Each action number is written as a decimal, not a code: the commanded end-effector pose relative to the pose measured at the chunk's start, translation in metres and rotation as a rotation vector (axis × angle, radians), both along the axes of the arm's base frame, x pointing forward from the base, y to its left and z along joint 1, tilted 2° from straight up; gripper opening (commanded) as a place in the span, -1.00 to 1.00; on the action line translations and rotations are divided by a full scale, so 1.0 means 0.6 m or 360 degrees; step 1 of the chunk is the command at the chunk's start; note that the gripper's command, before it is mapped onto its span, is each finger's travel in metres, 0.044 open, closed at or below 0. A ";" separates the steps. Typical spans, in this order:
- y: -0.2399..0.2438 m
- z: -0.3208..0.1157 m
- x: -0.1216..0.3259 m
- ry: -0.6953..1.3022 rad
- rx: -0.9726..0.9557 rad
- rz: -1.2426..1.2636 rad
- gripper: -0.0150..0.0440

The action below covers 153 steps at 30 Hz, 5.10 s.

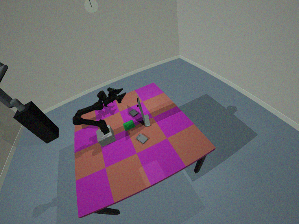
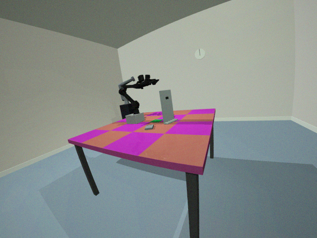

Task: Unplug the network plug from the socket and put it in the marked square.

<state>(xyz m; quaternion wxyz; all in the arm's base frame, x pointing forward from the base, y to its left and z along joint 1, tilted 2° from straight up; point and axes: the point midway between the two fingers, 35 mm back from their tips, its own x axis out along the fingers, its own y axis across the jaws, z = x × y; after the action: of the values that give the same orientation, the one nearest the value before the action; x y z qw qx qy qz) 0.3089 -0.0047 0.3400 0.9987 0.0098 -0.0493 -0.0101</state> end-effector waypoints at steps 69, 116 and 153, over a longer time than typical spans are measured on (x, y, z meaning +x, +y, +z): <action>0.017 -0.335 0.029 0.0972 -0.2347 -0.0866 0.04; -0.021 -0.334 0.121 0.0965 -0.2347 -0.0873 -0.21; -0.013 -0.335 0.098 0.0967 -0.2347 -0.0871 -0.49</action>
<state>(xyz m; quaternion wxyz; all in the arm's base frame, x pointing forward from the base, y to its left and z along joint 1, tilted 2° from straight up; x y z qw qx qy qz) 0.3719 -0.0140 0.1402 0.6829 -0.6584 0.2264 -0.2213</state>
